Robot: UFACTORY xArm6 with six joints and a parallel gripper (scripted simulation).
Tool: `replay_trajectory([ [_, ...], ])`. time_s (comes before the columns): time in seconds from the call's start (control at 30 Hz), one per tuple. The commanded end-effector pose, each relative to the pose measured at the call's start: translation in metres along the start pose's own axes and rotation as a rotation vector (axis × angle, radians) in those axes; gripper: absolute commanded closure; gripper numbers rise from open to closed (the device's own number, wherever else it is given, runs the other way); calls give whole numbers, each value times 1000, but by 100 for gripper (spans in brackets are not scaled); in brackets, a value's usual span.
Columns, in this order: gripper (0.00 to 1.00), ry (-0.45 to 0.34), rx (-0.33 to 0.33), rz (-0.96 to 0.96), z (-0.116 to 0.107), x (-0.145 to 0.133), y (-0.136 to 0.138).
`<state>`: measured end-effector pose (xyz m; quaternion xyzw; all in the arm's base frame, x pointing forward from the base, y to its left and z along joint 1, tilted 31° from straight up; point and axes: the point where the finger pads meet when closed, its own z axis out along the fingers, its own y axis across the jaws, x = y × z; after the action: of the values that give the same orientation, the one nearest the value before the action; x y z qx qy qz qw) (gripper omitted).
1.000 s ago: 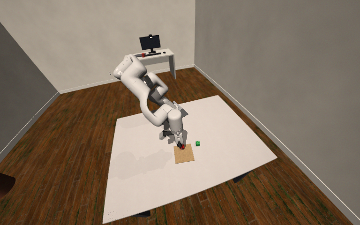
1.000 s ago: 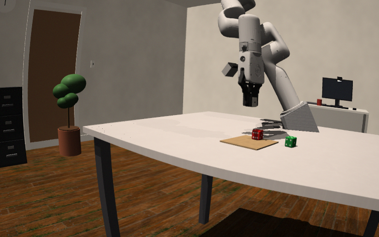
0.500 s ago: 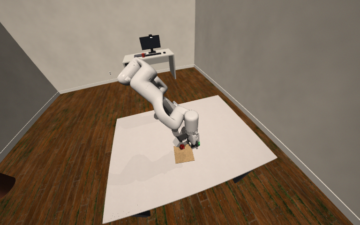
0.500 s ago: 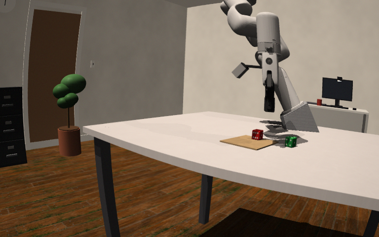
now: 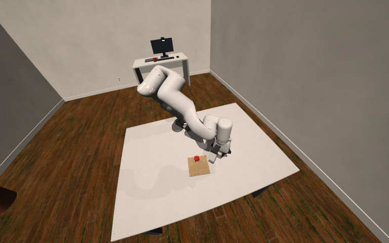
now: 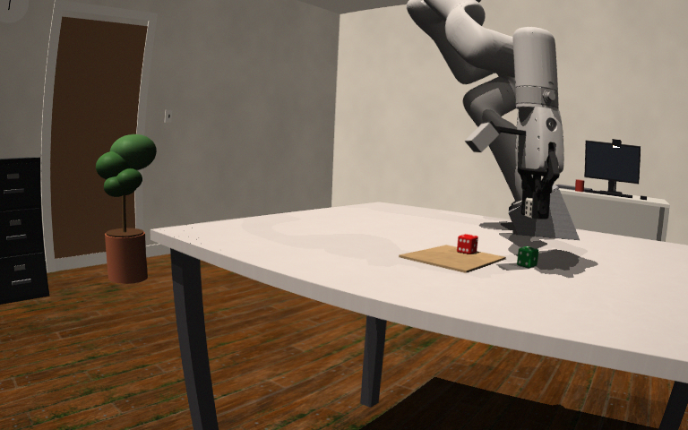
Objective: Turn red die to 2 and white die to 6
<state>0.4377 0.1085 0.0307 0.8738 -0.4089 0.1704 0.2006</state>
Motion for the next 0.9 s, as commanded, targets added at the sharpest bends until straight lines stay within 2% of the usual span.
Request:
replay_trajectory([
  [0.0,73,1,-8,-107,4,-16,-19],
  [0.13,73,6,-9,-107,4,-16,-19],
  [0.2,73,38,-9,-108,5,-16,-18],
  [0.33,73,208,-1,-108,5,-18,-18],
  [0.47,73,296,5,-108,5,-18,-19],
  [0.63,73,443,11,-108,6,-19,-18],
  [0.7,73,443,11,-108,6,-19,-18],
  [0.73,73,480,14,-108,6,-19,-18],
  [0.77,73,548,16,-108,7,-20,-18],
  [0.87,73,621,21,-107,7,-20,-18],
])
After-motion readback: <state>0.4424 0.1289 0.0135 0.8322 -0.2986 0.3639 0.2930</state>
